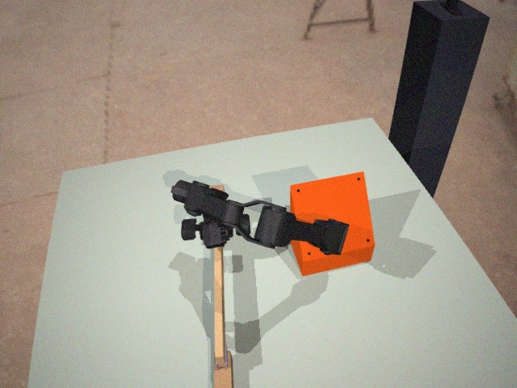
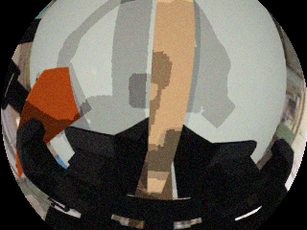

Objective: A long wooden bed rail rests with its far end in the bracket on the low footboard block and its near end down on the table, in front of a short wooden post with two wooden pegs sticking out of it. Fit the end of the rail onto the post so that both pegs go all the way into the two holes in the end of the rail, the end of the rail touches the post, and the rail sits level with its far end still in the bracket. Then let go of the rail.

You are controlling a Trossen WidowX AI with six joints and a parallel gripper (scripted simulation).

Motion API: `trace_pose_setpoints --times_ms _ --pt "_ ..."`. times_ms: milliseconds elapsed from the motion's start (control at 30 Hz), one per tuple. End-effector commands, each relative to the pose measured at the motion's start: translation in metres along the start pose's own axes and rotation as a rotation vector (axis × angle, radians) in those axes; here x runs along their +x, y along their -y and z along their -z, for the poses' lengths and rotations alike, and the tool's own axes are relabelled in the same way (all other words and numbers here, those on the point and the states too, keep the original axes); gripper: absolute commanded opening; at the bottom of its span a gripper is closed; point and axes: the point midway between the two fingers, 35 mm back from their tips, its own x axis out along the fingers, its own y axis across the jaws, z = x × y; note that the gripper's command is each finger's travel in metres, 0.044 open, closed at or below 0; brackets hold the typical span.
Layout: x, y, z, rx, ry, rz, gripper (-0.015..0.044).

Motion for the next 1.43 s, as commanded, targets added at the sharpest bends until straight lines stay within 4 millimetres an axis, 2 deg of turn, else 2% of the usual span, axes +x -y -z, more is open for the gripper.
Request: trace_pose_setpoints --times_ms 0,33,600,833,933,1000,1400 --pt "-0.002 0.002 0.002 -0.003 -0.002 0.006 0.0000" --pt "-0.002 0.002 0.003 -0.003 -0.002 0.006 0.0000" --pt "0.000 0.000 0.001 0.000 0.000 0.000 0.0440" --pt "-0.002 0.000 -0.001 0.000 0.000 0.000 0.0440" --pt "-0.023 0.000 -0.023 -0.002 -0.001 0.004 0.0440" --pt "-0.030 0.000 -0.029 -0.002 -0.002 0.006 0.0440" --pt "-0.030 0.000 -0.029 -0.002 -0.002 0.006 0.0440"
